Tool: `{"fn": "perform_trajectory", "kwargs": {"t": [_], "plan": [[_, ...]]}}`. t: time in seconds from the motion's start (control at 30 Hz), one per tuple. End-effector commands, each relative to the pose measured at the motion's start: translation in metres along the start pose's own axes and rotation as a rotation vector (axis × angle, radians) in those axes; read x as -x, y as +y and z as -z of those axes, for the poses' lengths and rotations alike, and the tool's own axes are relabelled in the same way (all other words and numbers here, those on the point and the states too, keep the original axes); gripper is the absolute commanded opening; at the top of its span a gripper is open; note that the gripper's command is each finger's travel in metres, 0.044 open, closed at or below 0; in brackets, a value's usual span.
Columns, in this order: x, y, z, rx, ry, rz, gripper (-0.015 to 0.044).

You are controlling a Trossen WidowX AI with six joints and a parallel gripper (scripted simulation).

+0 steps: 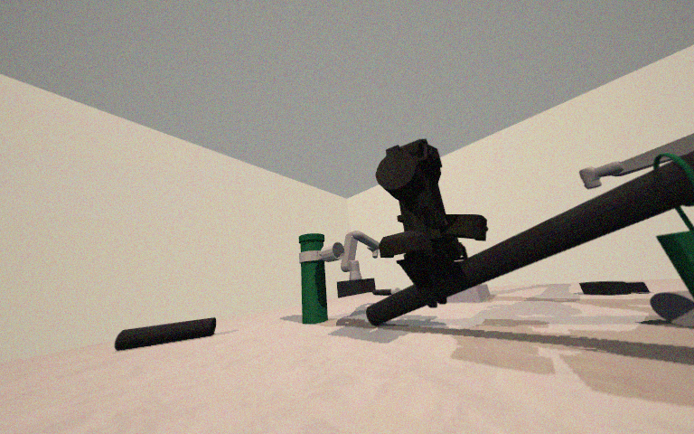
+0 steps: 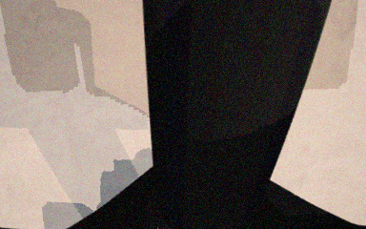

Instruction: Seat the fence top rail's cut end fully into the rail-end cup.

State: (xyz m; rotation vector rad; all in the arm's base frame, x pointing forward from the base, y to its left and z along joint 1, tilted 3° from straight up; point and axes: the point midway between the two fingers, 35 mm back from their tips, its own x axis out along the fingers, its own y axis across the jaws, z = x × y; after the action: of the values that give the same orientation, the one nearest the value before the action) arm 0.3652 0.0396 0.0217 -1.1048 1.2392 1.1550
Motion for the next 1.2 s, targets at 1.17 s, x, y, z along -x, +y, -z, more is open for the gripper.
{"fn": "perform_trajectory", "kwargs": {"t": [1.17], "plan": [[0.088,-0.007,0.042,0.026,0.348,-0.01,0.0]]}}
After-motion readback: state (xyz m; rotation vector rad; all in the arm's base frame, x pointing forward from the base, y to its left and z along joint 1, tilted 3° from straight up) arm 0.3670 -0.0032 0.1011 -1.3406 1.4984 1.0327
